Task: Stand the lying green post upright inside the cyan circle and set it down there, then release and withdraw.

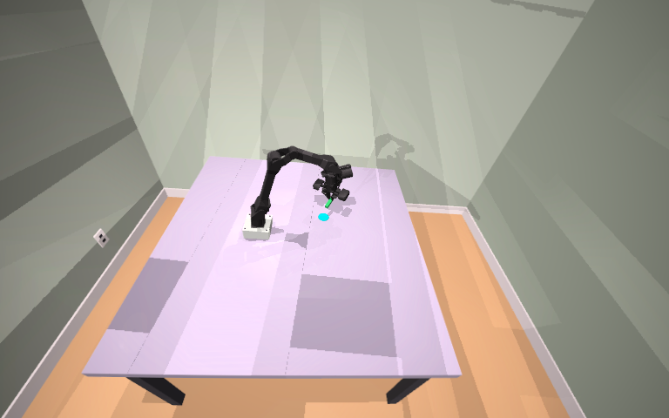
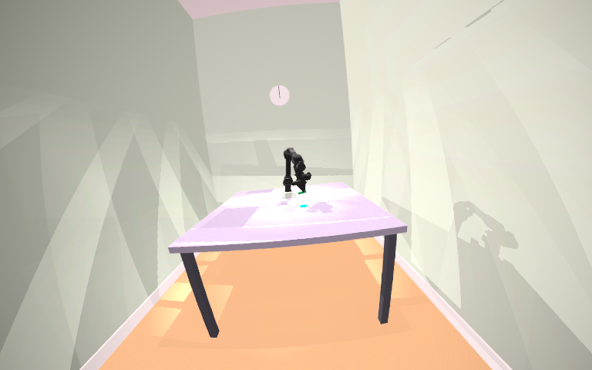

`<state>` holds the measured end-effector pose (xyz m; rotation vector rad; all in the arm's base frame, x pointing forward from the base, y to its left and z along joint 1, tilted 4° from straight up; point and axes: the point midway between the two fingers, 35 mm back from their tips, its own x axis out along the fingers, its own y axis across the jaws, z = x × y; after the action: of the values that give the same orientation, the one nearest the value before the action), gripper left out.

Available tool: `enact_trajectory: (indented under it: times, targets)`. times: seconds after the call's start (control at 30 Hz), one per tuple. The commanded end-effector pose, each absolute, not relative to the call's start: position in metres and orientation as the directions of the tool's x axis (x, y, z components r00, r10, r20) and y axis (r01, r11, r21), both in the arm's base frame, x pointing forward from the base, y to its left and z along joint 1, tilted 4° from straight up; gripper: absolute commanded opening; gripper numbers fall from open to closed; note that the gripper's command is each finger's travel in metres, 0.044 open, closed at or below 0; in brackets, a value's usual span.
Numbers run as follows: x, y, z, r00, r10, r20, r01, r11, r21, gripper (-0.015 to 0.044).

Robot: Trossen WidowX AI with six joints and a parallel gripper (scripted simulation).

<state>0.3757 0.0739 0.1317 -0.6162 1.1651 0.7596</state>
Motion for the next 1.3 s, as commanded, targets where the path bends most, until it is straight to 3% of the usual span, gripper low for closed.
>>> enact_trajectory:
  times: [0.0,1.27]
  targets:
    - [0.380,0.075,0.130,0.228,0.231,-0.946,-0.782,0.623,-0.037,0.0023]
    - [0.411,0.075,0.115,0.392,0.399,-0.828,-0.714,0.700,-0.001,0.0023]
